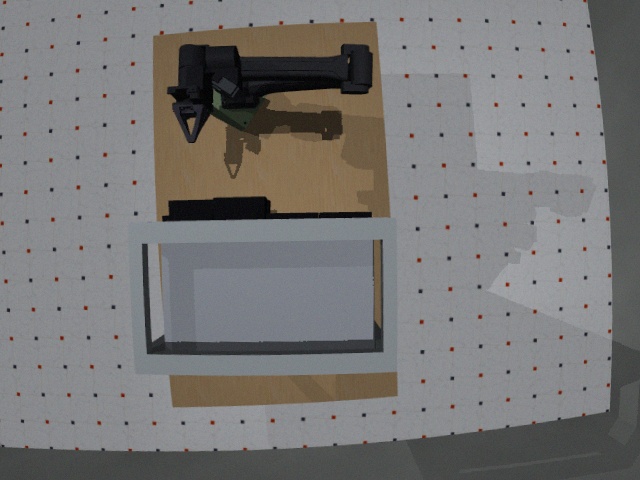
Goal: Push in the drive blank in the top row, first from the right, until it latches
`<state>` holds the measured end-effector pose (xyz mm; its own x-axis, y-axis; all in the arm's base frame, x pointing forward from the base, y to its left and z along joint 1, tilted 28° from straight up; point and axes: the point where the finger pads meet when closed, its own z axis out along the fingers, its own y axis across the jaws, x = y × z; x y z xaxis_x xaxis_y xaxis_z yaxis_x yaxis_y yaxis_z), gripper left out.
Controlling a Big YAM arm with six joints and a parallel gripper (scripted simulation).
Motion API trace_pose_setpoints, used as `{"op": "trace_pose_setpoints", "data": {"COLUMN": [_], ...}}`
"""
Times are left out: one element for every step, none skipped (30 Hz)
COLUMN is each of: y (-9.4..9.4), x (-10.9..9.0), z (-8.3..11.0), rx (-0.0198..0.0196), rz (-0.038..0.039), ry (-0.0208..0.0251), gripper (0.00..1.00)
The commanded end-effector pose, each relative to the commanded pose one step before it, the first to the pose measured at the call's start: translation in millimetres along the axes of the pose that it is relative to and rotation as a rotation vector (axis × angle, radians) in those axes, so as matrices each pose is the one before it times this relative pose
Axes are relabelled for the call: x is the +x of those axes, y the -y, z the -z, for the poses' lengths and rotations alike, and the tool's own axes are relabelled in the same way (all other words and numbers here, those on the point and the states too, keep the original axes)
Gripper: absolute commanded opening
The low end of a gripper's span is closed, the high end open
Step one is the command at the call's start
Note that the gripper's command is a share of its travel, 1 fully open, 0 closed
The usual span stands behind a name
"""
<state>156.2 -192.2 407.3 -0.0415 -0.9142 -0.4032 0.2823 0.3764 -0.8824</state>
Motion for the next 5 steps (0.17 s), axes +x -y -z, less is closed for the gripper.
{"op": "trace_pose_setpoints", "data": {"y": [15.52, 0.0, 0.0, 0.0, 0.0], "x": [0.39, 0.0, 0.0, 0.0, 0.0], "z": [-1.36, 0.0, 0.0, 0.0, 0.0], "rx": [0.0019, 0.0, 0.0, 0.0, 0.0], "rz": [0.02565, 0.0, 0.0, 0.0, 0.0], "ry": [-0.0018, 0.0, 0.0, 0.0, 0.0], "gripper": [0.0, 0.0, 0.0, 0.0, 0.0]}}
